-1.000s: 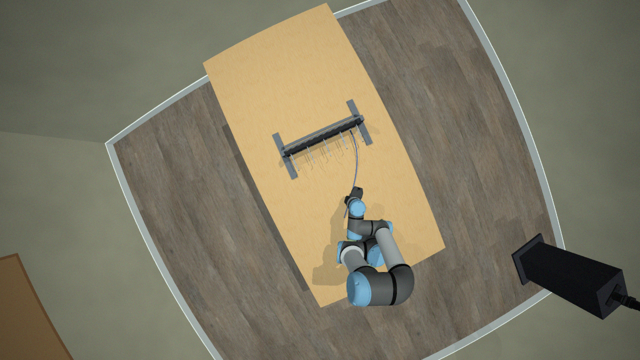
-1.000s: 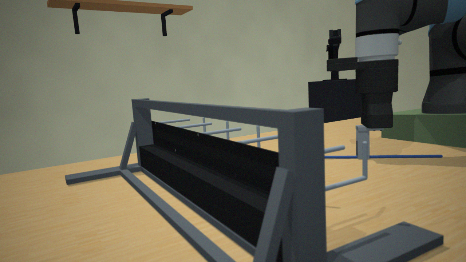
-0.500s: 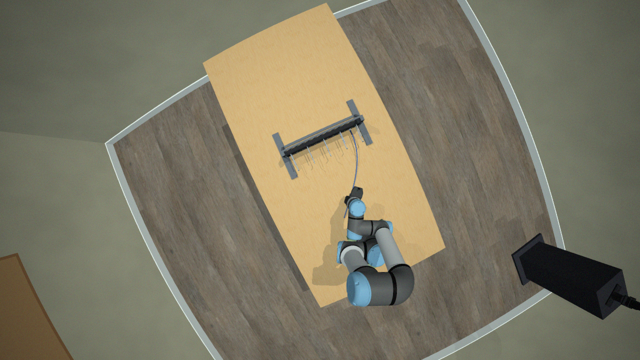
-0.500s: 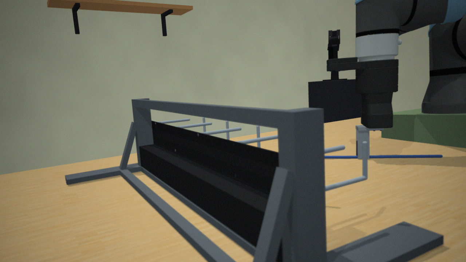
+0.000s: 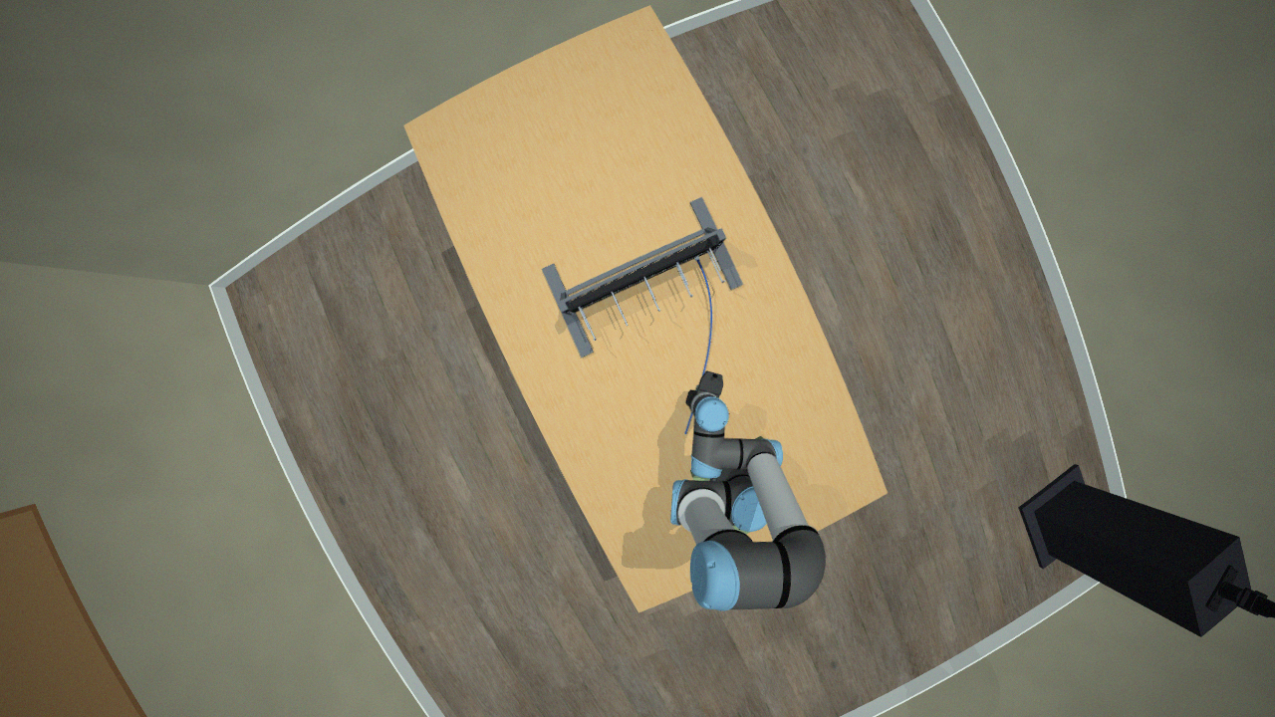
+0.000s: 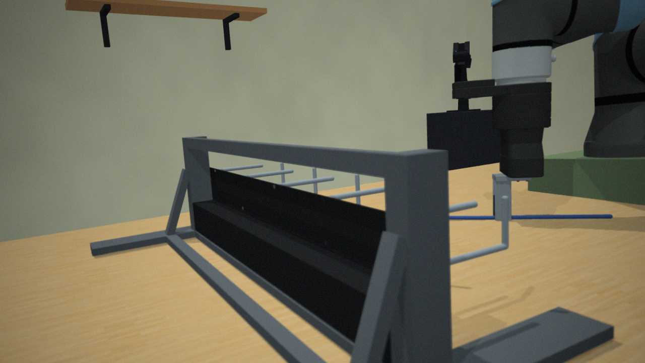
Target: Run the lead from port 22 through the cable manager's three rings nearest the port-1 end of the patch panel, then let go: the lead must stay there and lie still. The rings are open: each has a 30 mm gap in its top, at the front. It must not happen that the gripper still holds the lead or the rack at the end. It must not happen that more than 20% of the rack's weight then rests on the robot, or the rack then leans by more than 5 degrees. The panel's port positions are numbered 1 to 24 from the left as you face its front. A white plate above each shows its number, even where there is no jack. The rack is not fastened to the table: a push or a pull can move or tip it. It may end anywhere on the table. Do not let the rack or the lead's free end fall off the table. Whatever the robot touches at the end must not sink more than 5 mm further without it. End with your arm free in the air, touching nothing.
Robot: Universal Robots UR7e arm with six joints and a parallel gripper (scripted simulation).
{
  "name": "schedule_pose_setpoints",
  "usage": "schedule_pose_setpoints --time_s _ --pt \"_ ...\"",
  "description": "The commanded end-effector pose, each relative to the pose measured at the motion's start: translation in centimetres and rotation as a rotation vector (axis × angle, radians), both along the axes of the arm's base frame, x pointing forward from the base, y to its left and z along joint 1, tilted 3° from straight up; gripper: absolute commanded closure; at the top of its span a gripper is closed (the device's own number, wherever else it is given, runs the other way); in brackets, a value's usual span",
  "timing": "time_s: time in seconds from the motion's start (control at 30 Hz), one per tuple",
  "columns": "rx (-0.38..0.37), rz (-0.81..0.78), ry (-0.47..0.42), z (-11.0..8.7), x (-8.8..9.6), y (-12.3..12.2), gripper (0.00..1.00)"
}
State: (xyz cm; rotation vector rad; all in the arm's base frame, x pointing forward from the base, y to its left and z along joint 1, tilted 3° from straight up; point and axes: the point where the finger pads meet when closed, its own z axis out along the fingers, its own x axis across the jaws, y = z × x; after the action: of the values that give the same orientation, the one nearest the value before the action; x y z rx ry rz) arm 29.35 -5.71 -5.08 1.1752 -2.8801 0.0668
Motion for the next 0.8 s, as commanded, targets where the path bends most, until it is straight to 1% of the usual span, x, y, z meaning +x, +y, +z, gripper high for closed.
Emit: schedule_pose_setpoints --time_s 0.0,0.53,0.77 --pt "0.0 0.0 -0.001 0.02 0.03 -0.02 1.0" --pt "0.0 0.0 -0.001 0.23 0.03 -0.01 1.0" --pt "0.0 0.0 -0.001 0.7 0.04 0.02 1.0"
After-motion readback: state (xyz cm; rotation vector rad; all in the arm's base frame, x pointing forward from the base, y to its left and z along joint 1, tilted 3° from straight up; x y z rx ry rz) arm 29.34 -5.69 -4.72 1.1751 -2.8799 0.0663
